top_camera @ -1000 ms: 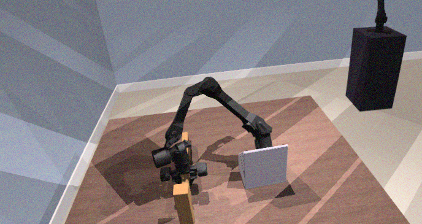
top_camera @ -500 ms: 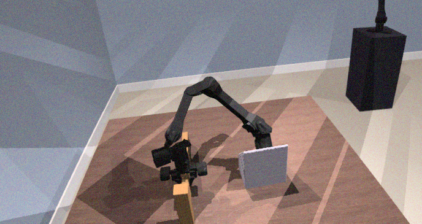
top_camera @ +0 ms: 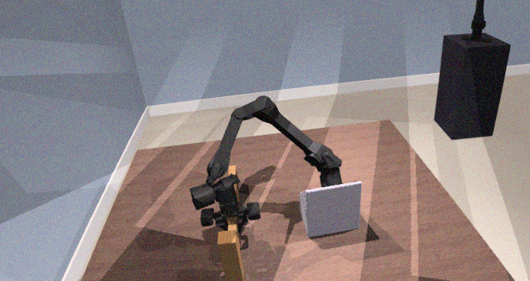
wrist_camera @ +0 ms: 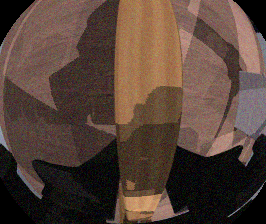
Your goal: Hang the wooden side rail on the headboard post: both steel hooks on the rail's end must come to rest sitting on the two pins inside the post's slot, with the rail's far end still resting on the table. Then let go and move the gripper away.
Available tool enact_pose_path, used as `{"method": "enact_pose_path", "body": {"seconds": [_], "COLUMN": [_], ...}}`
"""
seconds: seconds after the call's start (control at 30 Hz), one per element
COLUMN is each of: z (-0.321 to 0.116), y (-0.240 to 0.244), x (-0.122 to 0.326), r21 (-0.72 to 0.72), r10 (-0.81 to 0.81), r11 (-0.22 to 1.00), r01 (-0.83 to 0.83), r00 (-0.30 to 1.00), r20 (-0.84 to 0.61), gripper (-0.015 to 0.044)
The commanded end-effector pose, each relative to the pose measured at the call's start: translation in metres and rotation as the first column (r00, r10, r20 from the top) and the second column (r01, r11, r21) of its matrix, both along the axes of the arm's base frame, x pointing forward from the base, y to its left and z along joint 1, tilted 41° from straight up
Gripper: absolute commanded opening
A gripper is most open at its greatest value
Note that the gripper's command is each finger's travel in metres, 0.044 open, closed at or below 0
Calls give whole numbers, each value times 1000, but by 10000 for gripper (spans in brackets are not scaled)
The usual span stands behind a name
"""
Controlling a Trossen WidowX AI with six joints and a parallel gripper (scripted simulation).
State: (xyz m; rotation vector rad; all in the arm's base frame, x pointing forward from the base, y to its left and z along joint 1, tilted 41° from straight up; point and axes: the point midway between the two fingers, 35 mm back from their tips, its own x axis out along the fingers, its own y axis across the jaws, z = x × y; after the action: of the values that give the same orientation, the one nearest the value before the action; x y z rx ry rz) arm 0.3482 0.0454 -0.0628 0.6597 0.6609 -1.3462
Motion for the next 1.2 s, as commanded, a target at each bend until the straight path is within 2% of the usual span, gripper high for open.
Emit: {"method": "enact_pose_path", "body": {"seconds": [0.0, 1.17], "z": [2, 6], "y": [5, 9], "x": [1, 0], "r21": [6, 6], "r10": [5, 5], "r11": [1000, 1000], "r01": [-5, -5], "r00": [1000, 1000], "r20": [7, 7], "gripper": [0, 0]}}
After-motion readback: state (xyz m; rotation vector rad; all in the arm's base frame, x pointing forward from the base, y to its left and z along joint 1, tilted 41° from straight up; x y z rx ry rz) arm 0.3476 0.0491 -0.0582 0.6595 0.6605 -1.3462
